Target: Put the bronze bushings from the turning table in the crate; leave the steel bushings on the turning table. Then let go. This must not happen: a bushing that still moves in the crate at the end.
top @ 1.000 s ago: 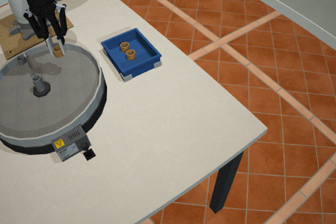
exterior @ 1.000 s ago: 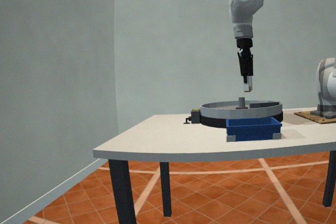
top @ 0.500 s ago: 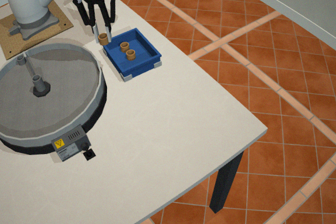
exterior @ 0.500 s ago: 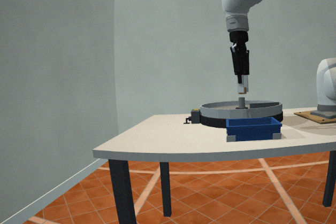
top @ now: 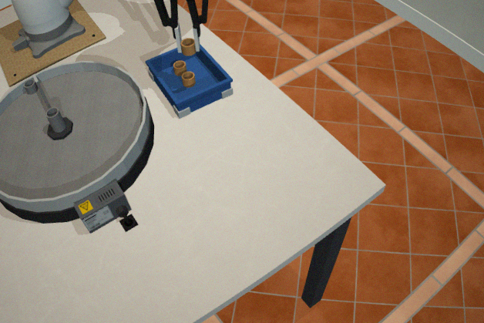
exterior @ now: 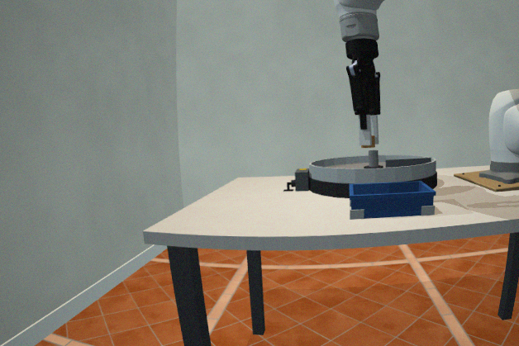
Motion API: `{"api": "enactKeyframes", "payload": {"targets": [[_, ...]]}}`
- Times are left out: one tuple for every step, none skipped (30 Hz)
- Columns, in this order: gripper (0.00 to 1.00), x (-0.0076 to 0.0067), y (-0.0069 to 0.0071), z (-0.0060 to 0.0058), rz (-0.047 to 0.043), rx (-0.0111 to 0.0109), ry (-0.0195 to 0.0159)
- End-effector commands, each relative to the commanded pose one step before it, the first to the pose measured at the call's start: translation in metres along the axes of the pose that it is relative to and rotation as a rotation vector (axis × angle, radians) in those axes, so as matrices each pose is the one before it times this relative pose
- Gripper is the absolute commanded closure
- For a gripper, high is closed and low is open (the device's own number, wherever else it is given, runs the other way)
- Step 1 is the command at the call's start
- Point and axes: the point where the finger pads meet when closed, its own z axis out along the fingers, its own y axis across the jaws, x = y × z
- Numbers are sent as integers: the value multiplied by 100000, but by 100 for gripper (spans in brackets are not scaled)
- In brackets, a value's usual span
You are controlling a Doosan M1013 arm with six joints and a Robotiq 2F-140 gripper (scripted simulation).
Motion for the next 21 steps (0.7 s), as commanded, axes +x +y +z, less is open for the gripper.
{"api": "enactKeyframes", "payload": {"targets": [[100,107,384,-9,7,-9,6],[100,27,95,0,0,0,0],[100,17,60,0,0,0,0],[100,9,32,0,0,0,0],[100,4,12,0,0,0,0],[100,1,2,0,0,0,0],[100,0,0,0,0,0,0],[100,0,0,0,0,0,0],[100,0,0,0,0,0,0],[100,0,0,0,0,0,0],[100,0,0,0,0,0,0],[100,0,0,0,0,0,0],[100,0,0,0,0,0,0],[100,0,0,0,0,0,0],[100,0,0,0,0,0,0],[100,0,0,0,0,0,0],[100,0,0,0,0,0,0],[100,0,0,0,0,0,0],[100,0,0,0,0,0,0],[100,0,0,0,0,0,0],[100,0,0,0,0,0,0]]}}
